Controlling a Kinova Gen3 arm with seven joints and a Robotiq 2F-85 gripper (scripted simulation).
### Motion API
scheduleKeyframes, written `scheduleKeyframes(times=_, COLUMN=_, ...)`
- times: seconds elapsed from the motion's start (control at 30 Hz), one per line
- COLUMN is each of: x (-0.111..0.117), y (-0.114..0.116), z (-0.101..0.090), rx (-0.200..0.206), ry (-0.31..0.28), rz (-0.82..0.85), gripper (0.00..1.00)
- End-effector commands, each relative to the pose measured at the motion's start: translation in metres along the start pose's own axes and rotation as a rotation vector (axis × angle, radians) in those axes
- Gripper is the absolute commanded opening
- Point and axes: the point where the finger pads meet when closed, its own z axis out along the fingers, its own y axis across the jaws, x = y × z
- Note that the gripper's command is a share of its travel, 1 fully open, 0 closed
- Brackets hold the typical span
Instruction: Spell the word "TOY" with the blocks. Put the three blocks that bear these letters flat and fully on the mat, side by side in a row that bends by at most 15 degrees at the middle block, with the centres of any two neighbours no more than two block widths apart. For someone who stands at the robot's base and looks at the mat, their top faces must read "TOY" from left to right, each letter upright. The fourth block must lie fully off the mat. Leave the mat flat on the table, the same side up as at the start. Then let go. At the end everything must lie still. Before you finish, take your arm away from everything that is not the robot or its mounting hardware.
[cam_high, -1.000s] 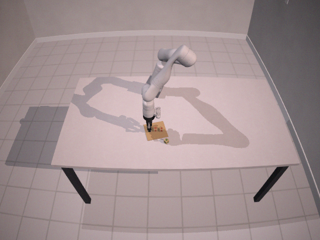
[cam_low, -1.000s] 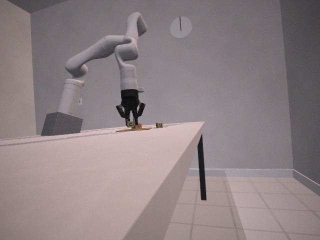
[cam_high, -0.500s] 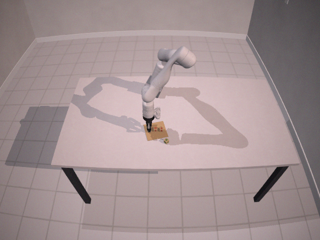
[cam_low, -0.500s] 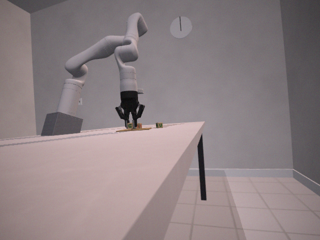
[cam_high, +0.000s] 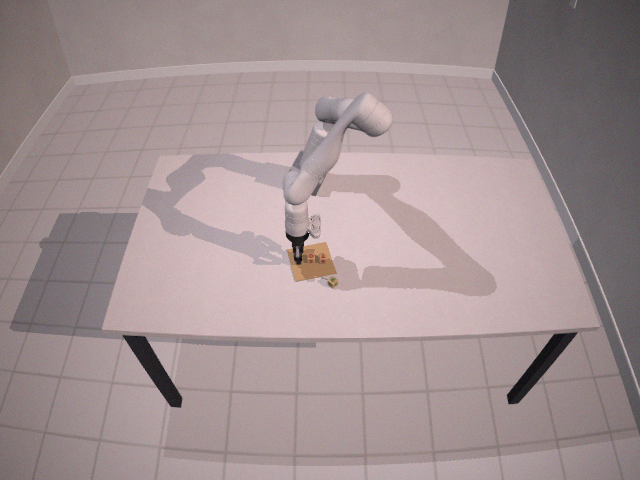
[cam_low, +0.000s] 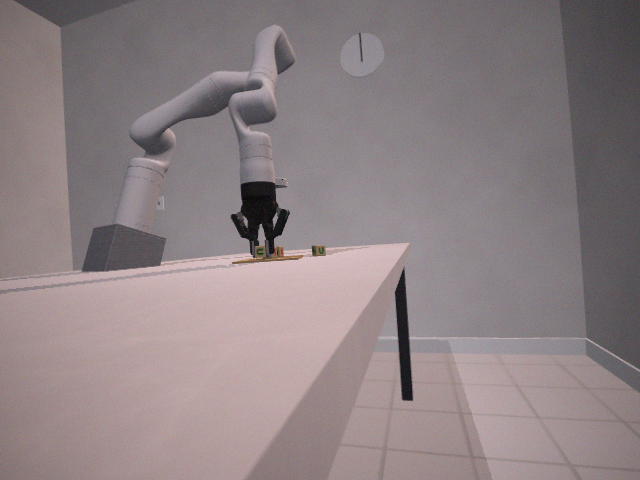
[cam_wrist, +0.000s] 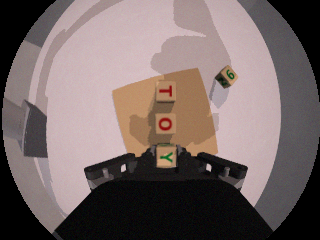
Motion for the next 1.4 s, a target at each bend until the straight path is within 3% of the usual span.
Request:
scheduleKeyframes(times=0.0, x=-0.0001, y=0.0005, z=-0.0006, rx=-0.002, ry=0.0, rz=0.0, gripper=0.21)
scheduleKeyframes(times=1.37, x=0.0002, y=0.0006, z=0.0035, rx=-0.002, ry=0.0, rz=0.0, gripper=0.21)
